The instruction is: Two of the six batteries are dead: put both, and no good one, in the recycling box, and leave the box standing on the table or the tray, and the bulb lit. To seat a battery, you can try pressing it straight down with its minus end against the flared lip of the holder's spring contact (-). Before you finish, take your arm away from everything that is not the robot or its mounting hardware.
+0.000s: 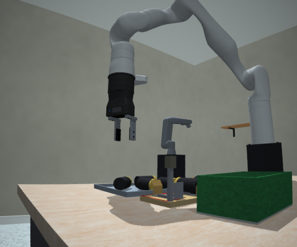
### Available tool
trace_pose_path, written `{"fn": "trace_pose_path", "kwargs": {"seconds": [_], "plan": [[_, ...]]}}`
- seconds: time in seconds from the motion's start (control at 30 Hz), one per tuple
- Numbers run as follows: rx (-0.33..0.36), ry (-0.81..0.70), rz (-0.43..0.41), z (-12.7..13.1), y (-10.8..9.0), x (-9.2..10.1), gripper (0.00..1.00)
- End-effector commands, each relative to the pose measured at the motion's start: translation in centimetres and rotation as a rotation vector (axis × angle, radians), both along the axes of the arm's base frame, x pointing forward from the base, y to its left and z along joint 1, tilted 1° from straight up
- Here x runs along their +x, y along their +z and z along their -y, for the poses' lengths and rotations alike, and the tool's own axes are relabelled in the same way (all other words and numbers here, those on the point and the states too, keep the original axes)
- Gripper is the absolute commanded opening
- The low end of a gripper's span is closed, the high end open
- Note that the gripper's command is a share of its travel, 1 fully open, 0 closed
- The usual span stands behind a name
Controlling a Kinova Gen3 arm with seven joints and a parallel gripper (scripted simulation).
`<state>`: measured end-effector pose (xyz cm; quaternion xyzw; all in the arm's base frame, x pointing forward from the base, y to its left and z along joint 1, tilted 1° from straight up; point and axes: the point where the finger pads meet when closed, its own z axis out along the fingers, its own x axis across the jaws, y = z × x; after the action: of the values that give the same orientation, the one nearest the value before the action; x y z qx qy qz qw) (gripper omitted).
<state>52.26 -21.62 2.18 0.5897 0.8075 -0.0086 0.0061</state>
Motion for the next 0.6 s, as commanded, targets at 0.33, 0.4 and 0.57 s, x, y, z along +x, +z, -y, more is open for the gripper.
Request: {"fn": "trace_pose_path", "kwargs": {"seconds": [0.33, 0.4, 0.57], "plan": [[-0.002, 0.144, -0.002, 0.21, 0.26, -0.11, 0.90], [-0.002, 0.163, -0.002, 0.22, 0.27, -0.09, 0.90], [-0.002, 0.203, -0.003, 0.22, 0.27, -0.08, 0.90]]}}
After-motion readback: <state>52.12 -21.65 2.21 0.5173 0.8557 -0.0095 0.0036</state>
